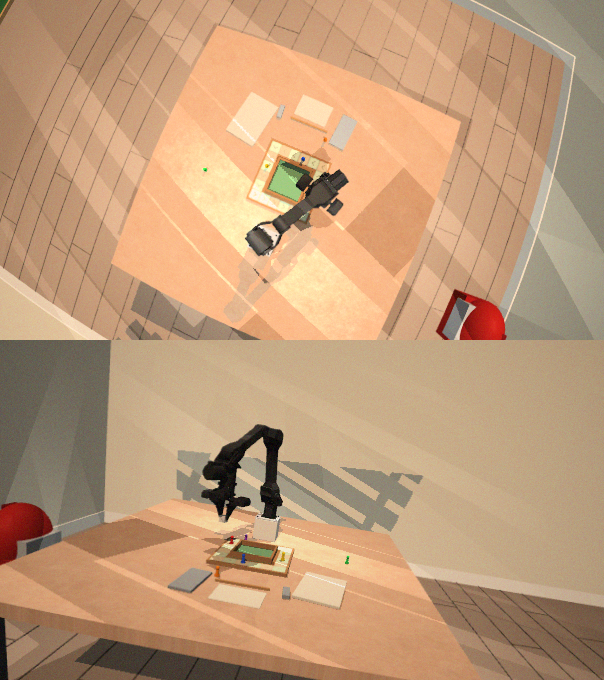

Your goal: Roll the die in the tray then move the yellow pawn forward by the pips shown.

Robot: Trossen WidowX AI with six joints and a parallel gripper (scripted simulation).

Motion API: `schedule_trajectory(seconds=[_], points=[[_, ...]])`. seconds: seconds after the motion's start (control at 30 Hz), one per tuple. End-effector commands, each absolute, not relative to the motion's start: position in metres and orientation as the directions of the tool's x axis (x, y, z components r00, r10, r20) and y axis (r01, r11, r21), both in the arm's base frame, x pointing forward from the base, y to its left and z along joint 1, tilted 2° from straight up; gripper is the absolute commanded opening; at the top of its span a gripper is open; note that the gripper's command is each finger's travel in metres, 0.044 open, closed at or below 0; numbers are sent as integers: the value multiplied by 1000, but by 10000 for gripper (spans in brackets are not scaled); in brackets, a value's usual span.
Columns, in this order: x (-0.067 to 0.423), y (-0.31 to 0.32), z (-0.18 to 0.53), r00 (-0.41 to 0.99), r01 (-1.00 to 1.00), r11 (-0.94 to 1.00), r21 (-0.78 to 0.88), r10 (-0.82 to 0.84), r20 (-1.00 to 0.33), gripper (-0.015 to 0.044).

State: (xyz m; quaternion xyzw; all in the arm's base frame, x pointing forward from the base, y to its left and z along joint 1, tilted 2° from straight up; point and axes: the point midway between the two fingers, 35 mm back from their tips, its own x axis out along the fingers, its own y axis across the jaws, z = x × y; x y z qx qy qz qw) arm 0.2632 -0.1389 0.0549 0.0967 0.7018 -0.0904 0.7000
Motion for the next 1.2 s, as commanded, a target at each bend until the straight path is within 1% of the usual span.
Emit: schedule_trajectory(seconds=[0.0,0.4,0.8,0.93,1.0,1.17], points=[[268,-121,51,1,234,972,12,12,-1000,0],[279,-63,38,4,119,993,15,15,-1000,0],[275,-4,26,0,0,1000,23,23,-1000,0],[274,3,24,5,-15,1000,24,24,-1000,0],[276,3,22,50,-14,1000,25,26,-998,0],[281,2,15,218,-12,1000,28,30,-975,0]])
